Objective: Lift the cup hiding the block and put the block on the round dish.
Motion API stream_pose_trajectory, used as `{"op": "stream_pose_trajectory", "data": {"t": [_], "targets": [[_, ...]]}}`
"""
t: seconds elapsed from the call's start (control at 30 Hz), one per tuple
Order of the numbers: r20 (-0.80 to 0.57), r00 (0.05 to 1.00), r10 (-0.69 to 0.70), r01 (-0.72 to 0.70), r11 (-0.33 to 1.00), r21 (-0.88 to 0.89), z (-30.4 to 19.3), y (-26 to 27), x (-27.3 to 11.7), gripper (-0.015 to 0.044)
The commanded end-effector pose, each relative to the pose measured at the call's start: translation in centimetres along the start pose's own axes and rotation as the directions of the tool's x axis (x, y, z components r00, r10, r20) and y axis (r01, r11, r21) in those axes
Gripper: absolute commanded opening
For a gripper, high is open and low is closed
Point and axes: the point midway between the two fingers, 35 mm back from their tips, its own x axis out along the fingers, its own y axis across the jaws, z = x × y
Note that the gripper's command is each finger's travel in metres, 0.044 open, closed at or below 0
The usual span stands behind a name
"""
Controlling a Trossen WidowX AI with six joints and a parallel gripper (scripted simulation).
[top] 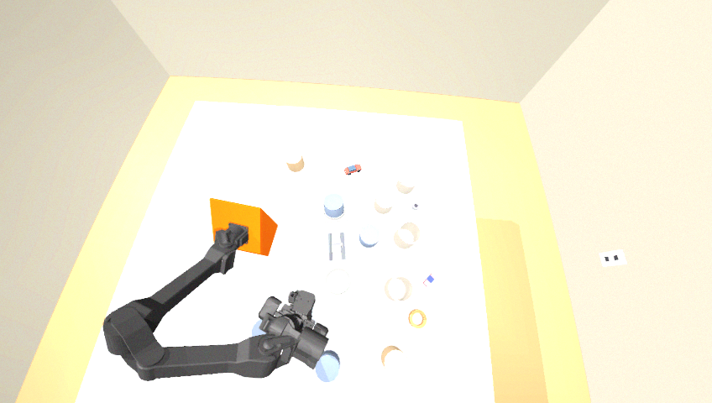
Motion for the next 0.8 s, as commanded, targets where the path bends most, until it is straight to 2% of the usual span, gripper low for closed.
{"op": "stream_pose_trajectory", "data": {"t": [0.0, 0.37, 0.77], "targets": [[-0.008, 1.000, -0.005, 0.005, 1.000, -0.012, -0.5, 0.5, 0.4, 0.0000], [-0.010, 1.000, -0.005, 0.005, 1.000, -0.012, -0.6, 0.5, 4.4, 0.0000], [-0.011, 1.000, -0.005, 0.005, 1.000, -0.012, -0.6, 0.5, 5.6, 0.0000]]}}
